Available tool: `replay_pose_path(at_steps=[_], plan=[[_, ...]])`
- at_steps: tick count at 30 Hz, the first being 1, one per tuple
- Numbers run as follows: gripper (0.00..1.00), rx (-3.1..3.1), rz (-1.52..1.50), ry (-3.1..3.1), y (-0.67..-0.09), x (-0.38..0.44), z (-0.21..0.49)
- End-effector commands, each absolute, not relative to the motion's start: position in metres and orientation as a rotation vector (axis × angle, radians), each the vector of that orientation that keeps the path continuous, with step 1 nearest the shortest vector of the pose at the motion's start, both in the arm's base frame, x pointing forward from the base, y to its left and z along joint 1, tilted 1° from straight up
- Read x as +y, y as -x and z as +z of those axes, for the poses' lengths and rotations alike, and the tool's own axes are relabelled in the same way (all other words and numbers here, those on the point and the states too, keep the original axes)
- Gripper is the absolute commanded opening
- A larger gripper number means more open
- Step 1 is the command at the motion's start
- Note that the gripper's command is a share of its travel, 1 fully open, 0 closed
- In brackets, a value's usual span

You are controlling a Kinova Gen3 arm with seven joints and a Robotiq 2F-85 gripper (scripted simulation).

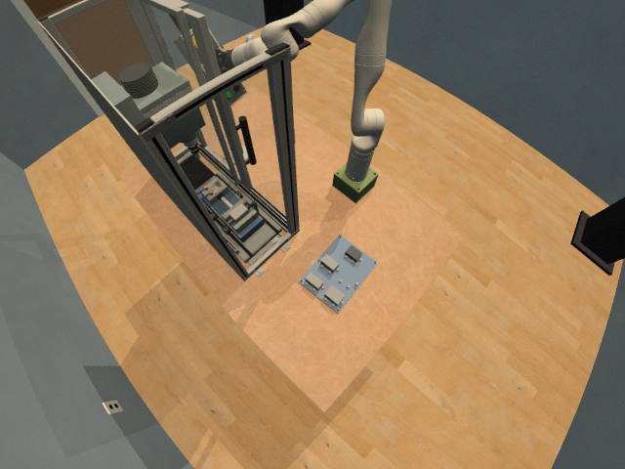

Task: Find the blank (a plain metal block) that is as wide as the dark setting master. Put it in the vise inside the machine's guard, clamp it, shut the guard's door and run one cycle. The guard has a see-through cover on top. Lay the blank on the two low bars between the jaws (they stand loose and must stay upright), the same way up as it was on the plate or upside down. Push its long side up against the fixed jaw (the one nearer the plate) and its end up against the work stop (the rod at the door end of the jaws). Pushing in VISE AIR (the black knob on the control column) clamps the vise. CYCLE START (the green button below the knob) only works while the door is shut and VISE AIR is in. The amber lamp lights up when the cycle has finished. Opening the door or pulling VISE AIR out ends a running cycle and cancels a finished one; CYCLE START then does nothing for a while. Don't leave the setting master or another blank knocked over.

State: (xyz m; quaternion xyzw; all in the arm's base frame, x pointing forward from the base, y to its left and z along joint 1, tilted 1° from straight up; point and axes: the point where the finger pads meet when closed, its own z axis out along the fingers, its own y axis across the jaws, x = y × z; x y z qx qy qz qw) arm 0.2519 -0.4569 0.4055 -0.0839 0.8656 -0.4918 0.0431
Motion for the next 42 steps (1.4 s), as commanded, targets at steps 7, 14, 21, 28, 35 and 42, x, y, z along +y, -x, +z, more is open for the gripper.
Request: replay_pose_path(at_steps=[7, 14, 21, 28, 35, 42], plan=[[0.1, 2.635, -1.503, 0.25, -0.2552, -0.4602, 0.4064], [0.1, 2.635, -1.503, 0.25, -0.2552, -0.4602, 0.4064], [0.1, 2.636, -1.503, 0.25, -0.2555, -0.4618, 0.4054], [0.1, 2.636, -1.503, 0.25, -0.2555, -0.4618, 0.4054], [0.1, 2.64, -1.505, 0.253, -0.2546, -0.462, 0.4044], [0.1, 2.635, -1.503, 0.25, -0.2558, -0.4632, 0.4045]])
